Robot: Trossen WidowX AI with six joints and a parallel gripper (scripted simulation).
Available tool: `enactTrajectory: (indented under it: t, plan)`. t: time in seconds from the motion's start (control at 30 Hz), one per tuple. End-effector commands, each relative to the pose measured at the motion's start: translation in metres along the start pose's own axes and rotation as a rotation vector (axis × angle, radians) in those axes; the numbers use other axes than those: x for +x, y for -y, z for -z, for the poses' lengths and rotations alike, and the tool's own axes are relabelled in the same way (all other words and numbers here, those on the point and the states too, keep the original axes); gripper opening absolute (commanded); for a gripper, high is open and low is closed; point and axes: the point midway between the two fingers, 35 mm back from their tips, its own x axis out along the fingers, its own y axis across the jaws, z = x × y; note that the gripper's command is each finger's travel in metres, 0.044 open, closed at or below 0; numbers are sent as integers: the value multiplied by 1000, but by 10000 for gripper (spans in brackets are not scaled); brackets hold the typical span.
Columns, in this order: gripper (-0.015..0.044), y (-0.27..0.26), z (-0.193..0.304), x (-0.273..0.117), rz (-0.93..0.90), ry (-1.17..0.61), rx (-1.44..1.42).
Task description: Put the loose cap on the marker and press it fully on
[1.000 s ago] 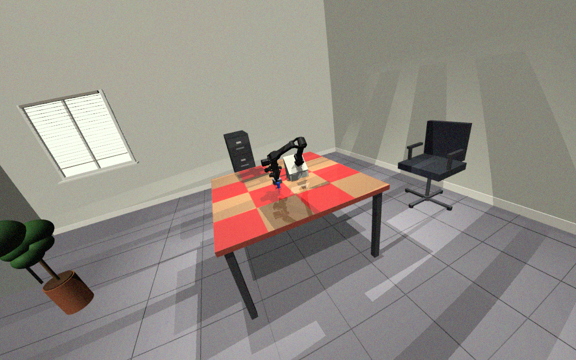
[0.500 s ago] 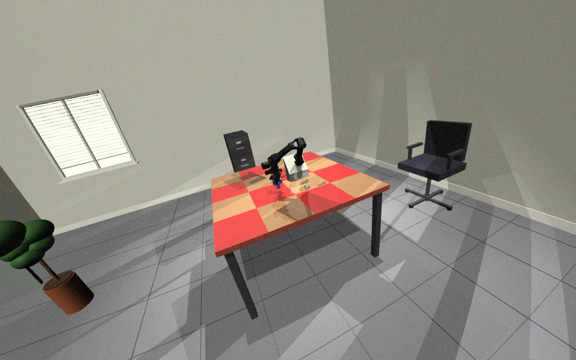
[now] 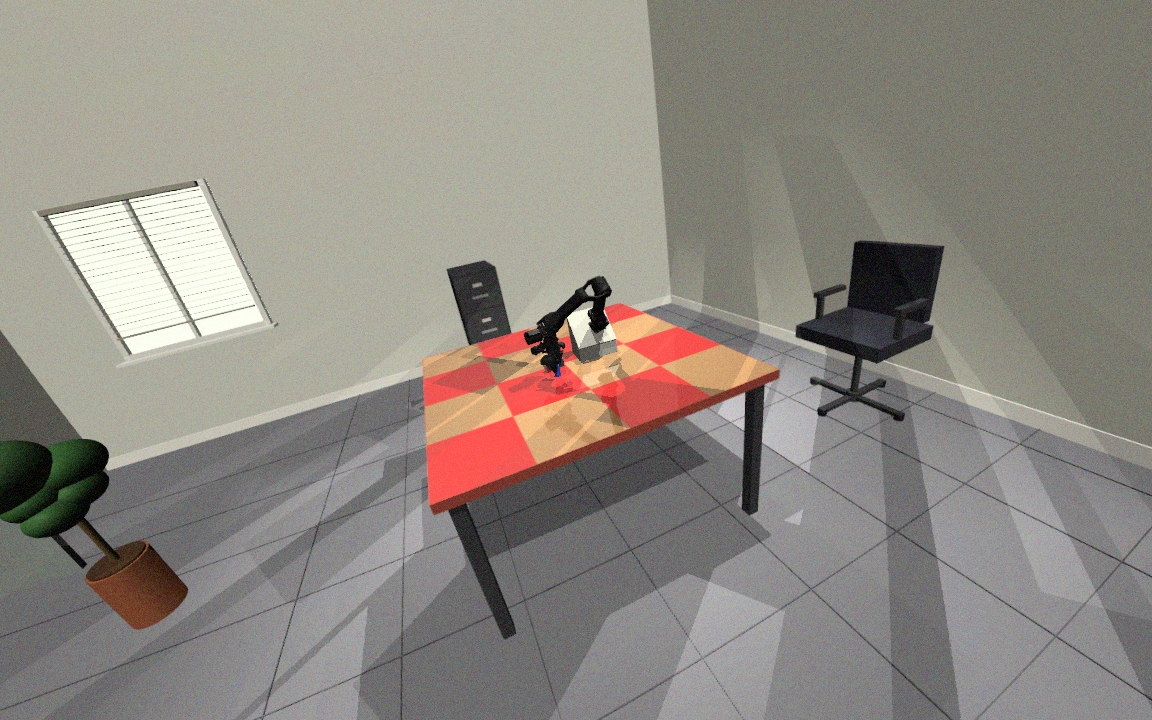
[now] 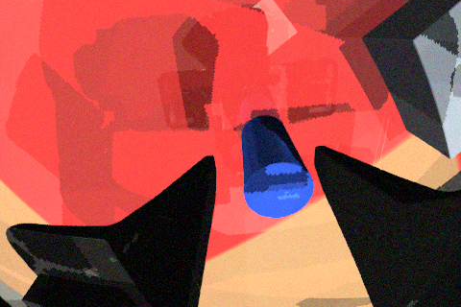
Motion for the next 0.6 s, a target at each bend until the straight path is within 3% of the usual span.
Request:
enactTrajectory:
  t: [0.0, 0.17, 0.27, 0.57]
  plan:
    - [239, 2, 1, 7, 4, 0, 8]
    - [239, 2, 1, 12, 2, 0, 9]
    - [160, 2, 1, 12, 2, 0, 9]
    - [100, 2, 1, 12, 2, 0, 9]
